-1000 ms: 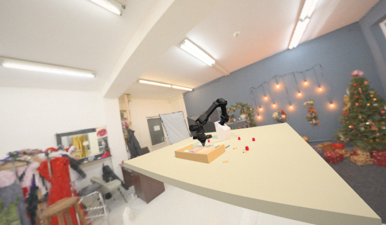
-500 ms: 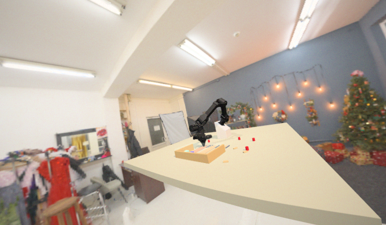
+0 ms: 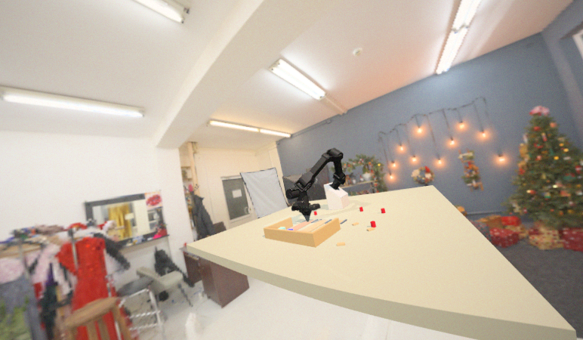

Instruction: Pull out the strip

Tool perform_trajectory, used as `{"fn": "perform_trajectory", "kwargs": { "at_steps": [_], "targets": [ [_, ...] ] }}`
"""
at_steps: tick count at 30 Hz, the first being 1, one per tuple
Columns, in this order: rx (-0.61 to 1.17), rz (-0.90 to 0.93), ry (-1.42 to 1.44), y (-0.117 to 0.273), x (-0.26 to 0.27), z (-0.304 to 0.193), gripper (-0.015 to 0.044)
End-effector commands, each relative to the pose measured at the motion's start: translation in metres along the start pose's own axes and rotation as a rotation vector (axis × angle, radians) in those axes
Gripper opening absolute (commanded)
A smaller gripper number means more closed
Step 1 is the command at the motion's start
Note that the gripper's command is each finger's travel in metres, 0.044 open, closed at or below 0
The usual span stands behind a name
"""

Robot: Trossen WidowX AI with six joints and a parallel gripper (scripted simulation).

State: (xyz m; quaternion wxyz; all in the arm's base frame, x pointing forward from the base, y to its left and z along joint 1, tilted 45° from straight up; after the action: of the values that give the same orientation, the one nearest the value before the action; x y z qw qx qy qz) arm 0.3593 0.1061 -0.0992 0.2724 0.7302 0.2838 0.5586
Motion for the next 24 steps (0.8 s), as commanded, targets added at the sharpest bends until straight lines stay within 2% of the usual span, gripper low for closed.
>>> {"fn": "perform_trajectory", "kwargs": {
  "at_steps": [1,24],
  "targets": [
    [0.000,0.003,-0.002,-0.001,0.001,0.000,0.0000],
    [0.001,0.003,-0.002,-0.003,-0.005,-0.019,0.0000]
  ]
}}
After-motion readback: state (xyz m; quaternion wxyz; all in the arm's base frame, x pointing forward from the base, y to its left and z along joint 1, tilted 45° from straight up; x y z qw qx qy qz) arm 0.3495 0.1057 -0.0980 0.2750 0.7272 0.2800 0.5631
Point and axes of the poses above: the point midway between the two fingers, 35 mm back from their tips, its own y axis back along the fingers, its own x axis across the jaws, z = x × y, the point moved 1 cm from there along y, back along the fingers, and after that the axes turned 14 degrees about -y, right-handed, at the moved point
